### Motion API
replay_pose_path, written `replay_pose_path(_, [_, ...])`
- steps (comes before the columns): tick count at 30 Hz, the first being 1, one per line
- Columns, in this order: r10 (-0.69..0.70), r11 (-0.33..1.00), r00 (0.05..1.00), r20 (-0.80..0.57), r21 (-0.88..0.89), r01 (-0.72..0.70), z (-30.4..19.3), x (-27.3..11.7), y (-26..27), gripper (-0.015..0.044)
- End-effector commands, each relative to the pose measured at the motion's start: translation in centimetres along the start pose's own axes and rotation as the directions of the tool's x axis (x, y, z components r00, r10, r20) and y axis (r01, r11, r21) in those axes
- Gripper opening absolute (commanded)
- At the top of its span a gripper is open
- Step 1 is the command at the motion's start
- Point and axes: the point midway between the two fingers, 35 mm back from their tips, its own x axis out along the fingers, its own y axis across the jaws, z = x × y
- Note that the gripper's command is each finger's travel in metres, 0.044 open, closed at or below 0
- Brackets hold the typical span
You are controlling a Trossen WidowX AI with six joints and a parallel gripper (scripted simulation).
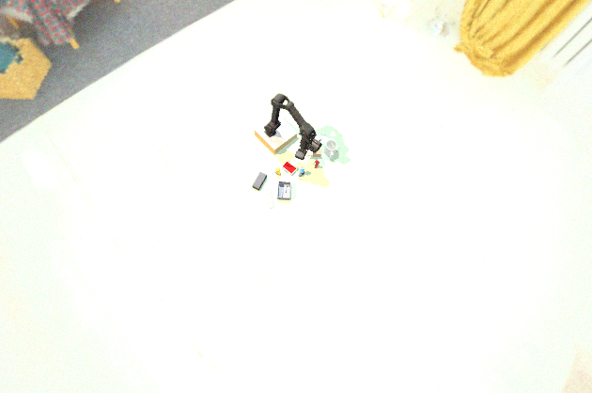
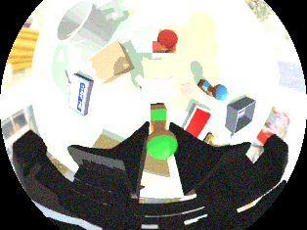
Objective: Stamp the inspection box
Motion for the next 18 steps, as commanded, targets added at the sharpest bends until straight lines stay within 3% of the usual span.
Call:
replay_pose_path(1, [-0.001, 1.000, 1.000, 0.000, -0.002, 0.001, 0.0, 0.0, 0.2, 0.0000])
replay_pose_path(18, [-0.001, 1.000, 1.000, 0.001, -0.002, 0.001, 0.1, 1.1, 0.2, 0.0000])
